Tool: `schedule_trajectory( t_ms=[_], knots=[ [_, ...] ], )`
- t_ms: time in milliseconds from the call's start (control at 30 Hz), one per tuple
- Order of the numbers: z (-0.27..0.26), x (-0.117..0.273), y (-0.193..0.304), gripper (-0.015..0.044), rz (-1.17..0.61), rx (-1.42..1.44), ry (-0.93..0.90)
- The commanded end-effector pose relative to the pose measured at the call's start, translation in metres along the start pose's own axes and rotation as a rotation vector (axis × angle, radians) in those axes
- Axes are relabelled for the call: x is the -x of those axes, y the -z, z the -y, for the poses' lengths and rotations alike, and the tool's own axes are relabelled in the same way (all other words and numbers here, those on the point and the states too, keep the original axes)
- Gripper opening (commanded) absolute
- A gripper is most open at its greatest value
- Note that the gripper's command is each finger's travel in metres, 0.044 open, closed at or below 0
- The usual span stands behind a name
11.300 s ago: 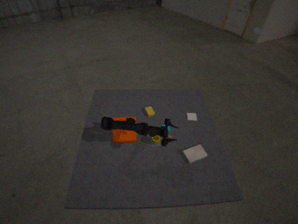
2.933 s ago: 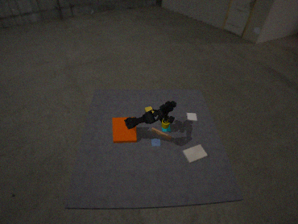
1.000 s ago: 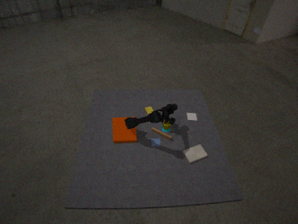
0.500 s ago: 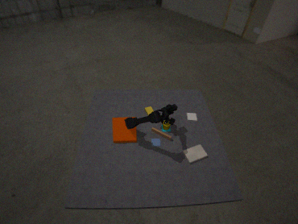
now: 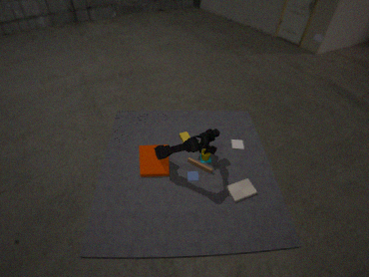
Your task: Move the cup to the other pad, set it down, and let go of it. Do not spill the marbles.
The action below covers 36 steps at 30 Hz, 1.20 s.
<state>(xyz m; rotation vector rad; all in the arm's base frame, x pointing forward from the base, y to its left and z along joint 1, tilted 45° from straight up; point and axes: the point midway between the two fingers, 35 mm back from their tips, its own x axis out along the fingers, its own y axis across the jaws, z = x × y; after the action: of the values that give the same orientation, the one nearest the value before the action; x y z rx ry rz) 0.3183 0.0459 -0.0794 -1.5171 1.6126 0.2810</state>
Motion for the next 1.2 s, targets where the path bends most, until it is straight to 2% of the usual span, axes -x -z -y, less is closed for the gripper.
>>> schedule_trajectory(
  t_ms=[0, 1033, 1167],
  knots=[
    [0.0, 0.003, 0.0, 0.0146, 0.001, -0.001, 0.0],
    [-0.004, 0.05, 0.0, 0.0146, 0.0, 0.006, 0.002],
    [-0.004, 0.046, 0.0, 0.0252, -0.005, 0.013, 0.002]
  ],
)
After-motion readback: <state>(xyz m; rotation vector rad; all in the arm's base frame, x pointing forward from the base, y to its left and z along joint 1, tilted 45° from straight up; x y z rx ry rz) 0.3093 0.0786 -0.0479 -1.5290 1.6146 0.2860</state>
